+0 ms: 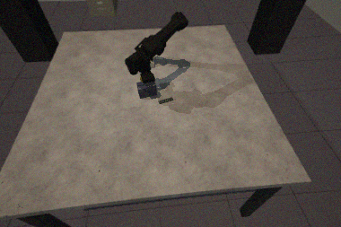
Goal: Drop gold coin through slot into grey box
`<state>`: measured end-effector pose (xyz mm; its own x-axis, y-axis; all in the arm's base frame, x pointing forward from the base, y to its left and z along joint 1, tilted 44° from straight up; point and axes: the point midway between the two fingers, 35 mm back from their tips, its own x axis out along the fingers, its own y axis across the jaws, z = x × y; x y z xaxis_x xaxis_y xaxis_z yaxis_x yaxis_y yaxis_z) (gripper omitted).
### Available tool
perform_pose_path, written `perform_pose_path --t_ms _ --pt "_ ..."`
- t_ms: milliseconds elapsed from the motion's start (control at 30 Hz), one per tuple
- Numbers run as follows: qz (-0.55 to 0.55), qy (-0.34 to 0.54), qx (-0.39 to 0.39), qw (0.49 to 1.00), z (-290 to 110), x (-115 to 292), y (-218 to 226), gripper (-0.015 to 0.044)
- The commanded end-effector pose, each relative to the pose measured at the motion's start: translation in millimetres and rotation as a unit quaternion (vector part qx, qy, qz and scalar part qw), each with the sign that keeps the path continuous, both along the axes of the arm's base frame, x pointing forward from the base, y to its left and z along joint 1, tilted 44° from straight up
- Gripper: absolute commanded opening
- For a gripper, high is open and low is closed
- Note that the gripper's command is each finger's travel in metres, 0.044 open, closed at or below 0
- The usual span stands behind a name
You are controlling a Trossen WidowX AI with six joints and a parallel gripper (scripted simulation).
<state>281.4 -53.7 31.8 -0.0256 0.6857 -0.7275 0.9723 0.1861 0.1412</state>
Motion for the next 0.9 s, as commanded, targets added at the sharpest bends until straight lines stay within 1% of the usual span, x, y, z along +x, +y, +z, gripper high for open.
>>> perform_pose_path --t_ms 0,767,867 --pt "-0.002 0.002 0.002 1.0 -1.8 -0.5 1.9 0.0" --pt "-0.003 0.003 0.002 1.0 -8.5 -1.1 8.3 0.0" --pt "0.0 -0.001 0.0 1.0 -6.8 -0.2 6.4 0.0079"
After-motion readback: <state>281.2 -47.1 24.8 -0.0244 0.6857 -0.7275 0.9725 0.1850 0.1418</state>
